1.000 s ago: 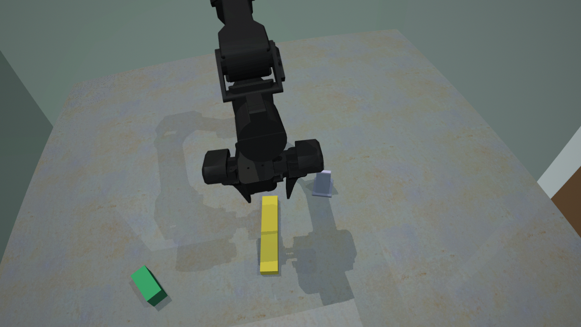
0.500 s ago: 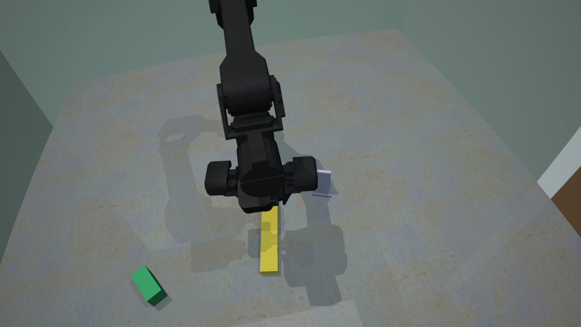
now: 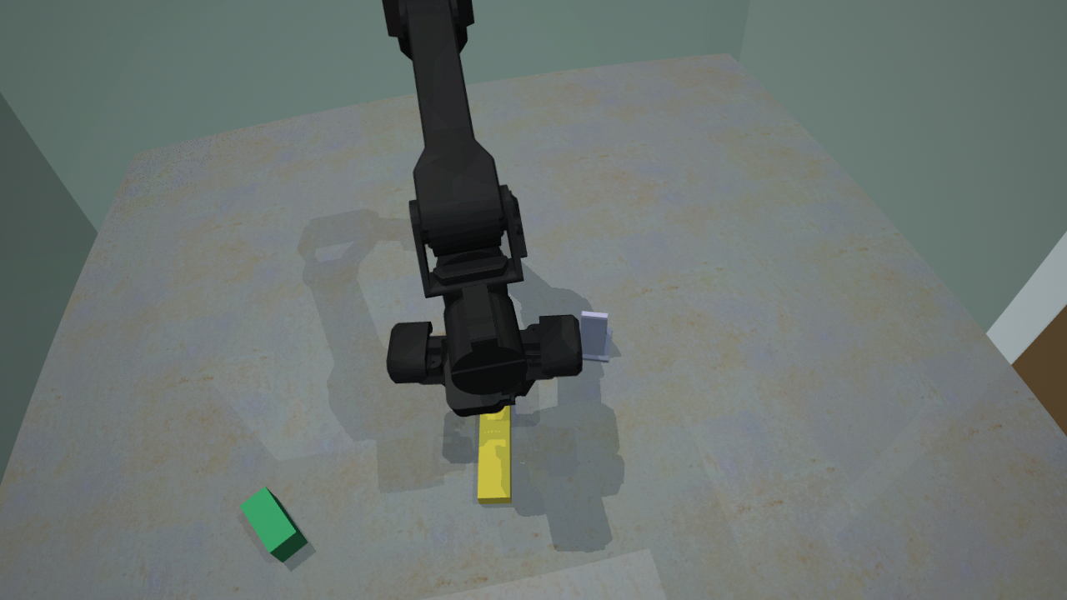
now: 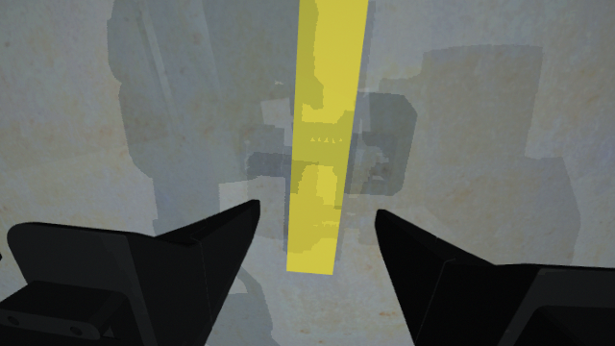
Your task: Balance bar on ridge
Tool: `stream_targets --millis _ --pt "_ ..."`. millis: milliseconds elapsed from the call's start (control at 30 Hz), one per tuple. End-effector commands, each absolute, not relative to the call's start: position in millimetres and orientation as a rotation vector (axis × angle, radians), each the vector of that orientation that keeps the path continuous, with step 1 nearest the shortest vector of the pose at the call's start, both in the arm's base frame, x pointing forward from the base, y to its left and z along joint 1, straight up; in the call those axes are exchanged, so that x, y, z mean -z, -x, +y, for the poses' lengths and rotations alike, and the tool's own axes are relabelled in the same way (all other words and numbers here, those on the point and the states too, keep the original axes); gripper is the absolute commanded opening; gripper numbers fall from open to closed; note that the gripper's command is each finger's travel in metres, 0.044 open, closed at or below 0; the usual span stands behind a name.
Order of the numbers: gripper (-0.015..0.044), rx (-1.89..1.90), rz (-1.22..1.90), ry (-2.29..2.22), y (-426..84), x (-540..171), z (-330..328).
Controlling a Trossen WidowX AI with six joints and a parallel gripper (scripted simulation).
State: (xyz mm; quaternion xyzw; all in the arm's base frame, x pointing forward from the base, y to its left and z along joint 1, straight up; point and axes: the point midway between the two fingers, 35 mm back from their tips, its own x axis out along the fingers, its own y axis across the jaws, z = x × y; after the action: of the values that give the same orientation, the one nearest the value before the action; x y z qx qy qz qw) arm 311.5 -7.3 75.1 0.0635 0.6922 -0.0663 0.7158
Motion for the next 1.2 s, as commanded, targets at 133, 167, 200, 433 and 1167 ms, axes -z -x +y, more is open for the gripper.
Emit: stream_targets --millis 133,167,200,433,1167 --pt "0.0315 0.147 1.541 -0.15 -311 -61 -7" --pt "0.0315 0.147 1.541 -0.15 -311 -60 -7" --pt "0.0315 0.147 1.541 -0.15 -311 -58 -7" --pt "0.0315 0.147 1.541 -0.15 -311 -48 -7" --pt "0.021 0.147 1.537 -0.141 -311 -49 -7"
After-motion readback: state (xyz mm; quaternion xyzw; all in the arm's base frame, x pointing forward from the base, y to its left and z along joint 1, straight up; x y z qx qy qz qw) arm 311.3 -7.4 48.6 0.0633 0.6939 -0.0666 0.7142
